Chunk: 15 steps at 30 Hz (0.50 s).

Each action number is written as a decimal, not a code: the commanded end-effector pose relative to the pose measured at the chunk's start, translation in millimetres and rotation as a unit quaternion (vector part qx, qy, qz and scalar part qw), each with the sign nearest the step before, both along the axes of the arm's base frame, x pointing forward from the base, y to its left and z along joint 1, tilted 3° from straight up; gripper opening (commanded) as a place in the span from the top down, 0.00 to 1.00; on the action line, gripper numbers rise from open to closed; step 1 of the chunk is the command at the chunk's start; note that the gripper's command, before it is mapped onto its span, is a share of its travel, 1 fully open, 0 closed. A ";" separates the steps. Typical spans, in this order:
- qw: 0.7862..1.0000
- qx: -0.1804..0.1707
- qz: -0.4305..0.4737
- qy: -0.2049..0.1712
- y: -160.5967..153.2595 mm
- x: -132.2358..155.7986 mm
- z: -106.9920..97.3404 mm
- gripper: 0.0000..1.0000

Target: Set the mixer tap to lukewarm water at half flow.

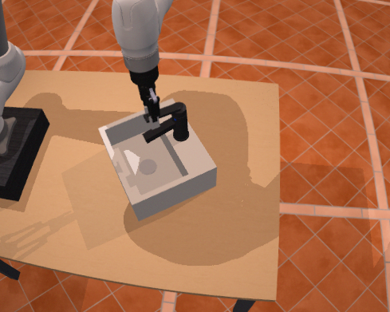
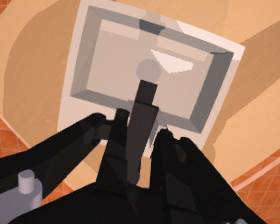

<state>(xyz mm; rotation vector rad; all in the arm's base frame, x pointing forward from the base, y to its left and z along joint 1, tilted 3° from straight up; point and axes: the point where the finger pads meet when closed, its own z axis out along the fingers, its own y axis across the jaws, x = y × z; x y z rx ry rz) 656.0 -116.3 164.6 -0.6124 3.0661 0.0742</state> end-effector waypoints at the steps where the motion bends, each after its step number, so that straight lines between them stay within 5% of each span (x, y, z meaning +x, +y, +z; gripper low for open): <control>1: 1.000 0.000 0.000 0.000 0.3 1.1 4.8 1.00; 15: 1.000 0.000 0.000 0.000 1.1 4.3 15.2 1.00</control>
